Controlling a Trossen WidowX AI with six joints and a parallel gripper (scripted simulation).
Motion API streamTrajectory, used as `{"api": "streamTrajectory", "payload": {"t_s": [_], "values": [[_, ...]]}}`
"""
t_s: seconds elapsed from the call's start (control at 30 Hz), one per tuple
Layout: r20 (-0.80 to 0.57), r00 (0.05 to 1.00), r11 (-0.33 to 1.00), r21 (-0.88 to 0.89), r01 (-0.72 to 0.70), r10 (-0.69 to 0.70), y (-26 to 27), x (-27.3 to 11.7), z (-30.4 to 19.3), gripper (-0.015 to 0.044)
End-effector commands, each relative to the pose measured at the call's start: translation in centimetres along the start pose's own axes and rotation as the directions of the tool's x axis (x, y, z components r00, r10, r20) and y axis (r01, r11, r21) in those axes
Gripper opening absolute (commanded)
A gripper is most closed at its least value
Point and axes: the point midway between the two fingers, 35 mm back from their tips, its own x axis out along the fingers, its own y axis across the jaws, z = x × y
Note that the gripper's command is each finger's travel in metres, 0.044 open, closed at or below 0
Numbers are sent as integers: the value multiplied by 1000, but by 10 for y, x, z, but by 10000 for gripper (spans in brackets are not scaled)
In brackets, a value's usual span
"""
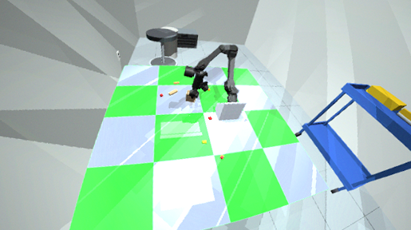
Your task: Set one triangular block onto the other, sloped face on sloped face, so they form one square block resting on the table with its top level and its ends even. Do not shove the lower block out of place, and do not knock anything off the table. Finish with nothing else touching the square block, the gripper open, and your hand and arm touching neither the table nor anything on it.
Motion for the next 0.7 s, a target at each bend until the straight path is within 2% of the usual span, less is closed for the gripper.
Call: {"api": "streamTrajectory", "payload": {"t_s": [0.0,0.03,0.57,0.6,0.67], "values": [[1,1000,1000,-3,4,-4,-1,0,0,0],[1,1000,1000,-3,4,-4,-1,0,0,0],[0,1000,1000,0,0,0,0,0,0,420],[0,1000,1000,0,0,0,0,0,0,440],[0,1000,1000,0,0,0,0,0,0,440]]}}
